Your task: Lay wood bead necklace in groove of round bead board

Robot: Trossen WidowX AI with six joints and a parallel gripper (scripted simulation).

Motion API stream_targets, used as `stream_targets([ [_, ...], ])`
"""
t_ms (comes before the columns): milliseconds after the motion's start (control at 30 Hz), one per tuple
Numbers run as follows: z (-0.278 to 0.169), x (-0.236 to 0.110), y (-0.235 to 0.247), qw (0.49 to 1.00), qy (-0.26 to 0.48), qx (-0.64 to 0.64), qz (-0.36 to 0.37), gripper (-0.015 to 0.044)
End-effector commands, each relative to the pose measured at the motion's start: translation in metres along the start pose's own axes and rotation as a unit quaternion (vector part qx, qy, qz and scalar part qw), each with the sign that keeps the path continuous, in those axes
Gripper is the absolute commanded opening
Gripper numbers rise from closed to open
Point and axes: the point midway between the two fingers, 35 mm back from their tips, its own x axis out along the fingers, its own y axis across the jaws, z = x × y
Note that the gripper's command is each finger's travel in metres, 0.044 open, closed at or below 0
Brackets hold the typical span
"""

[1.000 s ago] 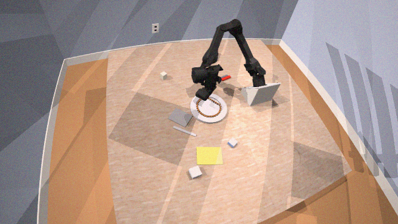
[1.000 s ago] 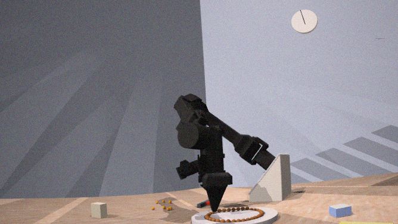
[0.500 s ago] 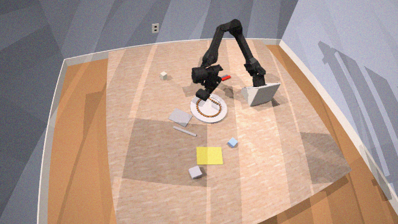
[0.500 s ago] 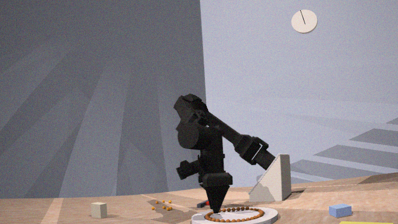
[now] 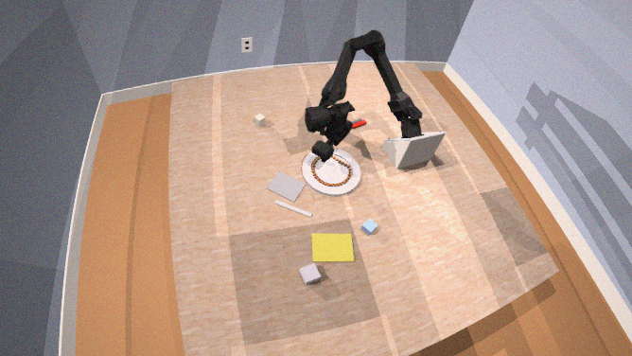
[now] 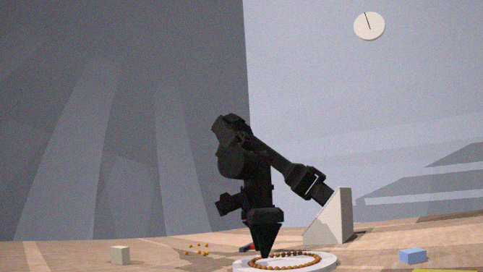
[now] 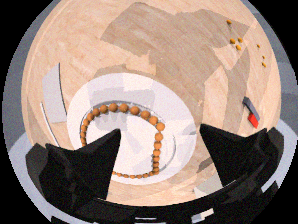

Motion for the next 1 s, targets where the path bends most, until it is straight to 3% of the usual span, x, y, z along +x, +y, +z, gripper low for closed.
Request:
stream_targets([
  [0, 0.001, -0.001, 0.0, 1.0, -0.002, 0.003, 0.0, 0.044],
  [200, 0.001, -0.001, 0.0, 1.0, -0.002, 0.003, 0.0, 0.044],
  [600, -0.069, -0.028, 0.01, 0.989, 0.003, 0.147, 0.002, 0.0125],
  [967, -0.083, -0.019, 0.008, 0.984, 0.001, 0.179, 0.0, 0.012],
])
